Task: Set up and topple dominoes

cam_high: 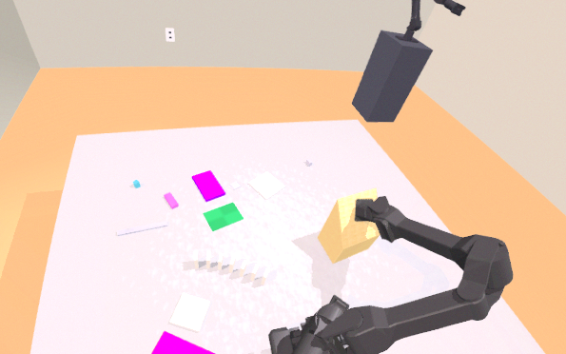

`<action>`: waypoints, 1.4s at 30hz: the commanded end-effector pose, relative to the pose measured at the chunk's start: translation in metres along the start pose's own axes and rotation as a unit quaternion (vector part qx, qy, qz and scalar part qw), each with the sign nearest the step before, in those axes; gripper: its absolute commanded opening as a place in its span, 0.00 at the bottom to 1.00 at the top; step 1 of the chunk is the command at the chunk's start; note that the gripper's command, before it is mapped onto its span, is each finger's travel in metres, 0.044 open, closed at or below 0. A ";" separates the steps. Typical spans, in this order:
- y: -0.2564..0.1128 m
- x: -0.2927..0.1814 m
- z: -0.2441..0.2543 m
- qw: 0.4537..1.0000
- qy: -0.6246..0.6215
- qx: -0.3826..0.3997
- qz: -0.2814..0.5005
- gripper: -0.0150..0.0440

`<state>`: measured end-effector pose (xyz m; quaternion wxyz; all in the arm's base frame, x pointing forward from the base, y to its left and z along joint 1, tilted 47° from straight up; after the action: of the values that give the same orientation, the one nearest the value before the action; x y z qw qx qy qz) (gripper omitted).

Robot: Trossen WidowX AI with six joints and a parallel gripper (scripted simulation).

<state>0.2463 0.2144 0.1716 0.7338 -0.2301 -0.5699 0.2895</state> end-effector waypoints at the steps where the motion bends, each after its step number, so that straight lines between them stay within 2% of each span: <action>1: 0.000 -0.001 0.000 1.000 0.002 -0.002 0.001 0.44; 5: -0.010 0.000 -0.003 1.000 0.001 -0.002 0.003 0.44; 10: -0.092 0.001 -0.008 1.000 0.000 -0.002 0.008 0.44; 13: -0.127 0.001 -0.001 1.000 0.000 -0.001 0.004 0.44; 22: -0.134 -0.001 -0.001 1.000 0.011 -0.001 0.003 0.44; 25: -0.133 -0.023 -0.015 0.987 0.162 -0.005 0.007 0.44; 27: -0.134 -0.042 -0.025 0.957 0.291 -0.009 0.009 0.44; 30: -0.134 -0.073 -0.037 0.881 0.473 -0.012 0.009 0.44; 35: -0.135 -0.124 -0.049 0.683 0.730 -0.013 0.005 0.44; 40: -0.135 -0.155 -0.051 0.526 0.850 -0.009 0.001 0.44; 42: -0.135 -0.160 -0.051 0.497 0.868 -0.008 0.001 0.44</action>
<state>0.2952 0.0431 0.1794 0.9243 -0.3740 0.0468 0.0600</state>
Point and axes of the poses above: the point midway between the two fingers, 35 mm back from their tips, its own y axis out along the fingers, its own z axis across the jaws, x = y × z, the point moved 10 cm from there along -y, back along the fingers, and after that the axes turned 9 degrees about y, right-handed, at the moved point
